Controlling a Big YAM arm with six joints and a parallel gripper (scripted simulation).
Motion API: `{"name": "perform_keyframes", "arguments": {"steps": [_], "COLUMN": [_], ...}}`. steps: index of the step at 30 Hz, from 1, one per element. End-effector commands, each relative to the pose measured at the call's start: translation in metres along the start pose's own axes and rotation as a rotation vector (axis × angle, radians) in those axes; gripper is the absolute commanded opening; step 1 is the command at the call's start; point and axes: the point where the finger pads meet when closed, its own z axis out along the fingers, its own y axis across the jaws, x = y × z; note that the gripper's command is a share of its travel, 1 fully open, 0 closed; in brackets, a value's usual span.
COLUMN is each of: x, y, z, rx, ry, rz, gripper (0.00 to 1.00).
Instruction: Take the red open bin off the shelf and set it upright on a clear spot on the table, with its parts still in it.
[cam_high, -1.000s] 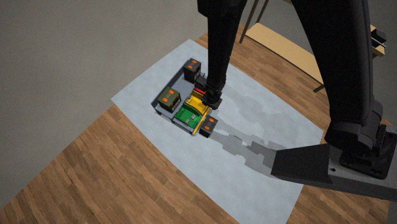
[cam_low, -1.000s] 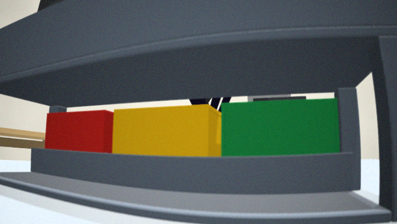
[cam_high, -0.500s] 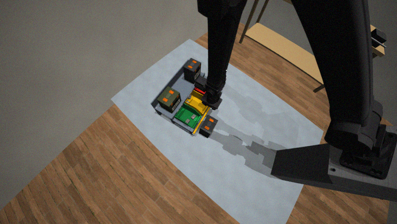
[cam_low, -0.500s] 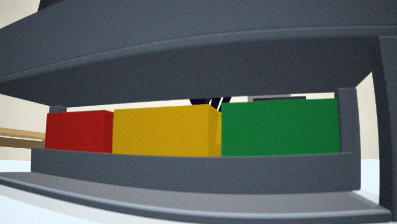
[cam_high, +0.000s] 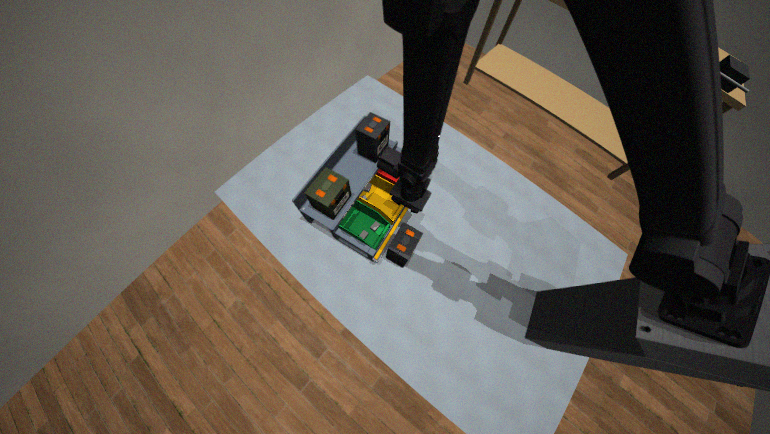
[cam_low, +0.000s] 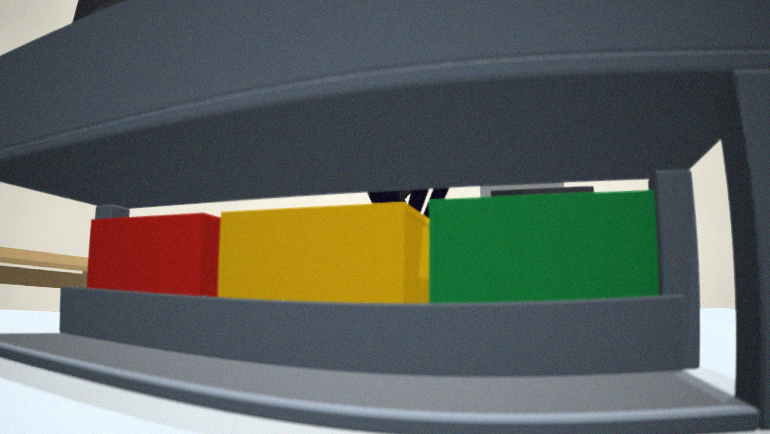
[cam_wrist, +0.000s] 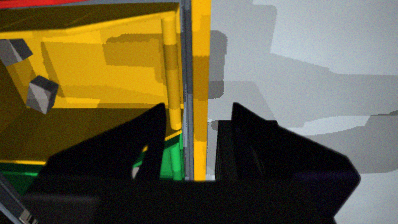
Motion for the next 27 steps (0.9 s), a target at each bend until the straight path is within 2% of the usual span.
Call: {"name": "perform_keyframes", "arguments": {"steps": [1, 27], "x": [0.0036, 0.0042], "y": [-0.0053, -0.0097], "z": [0.0074, 0.0073], "rx": [0.008, 0.014], "ry": [0.003, 0.004], "rz": [0.006, 0.007], "gripper": [0.43, 0.43]}}
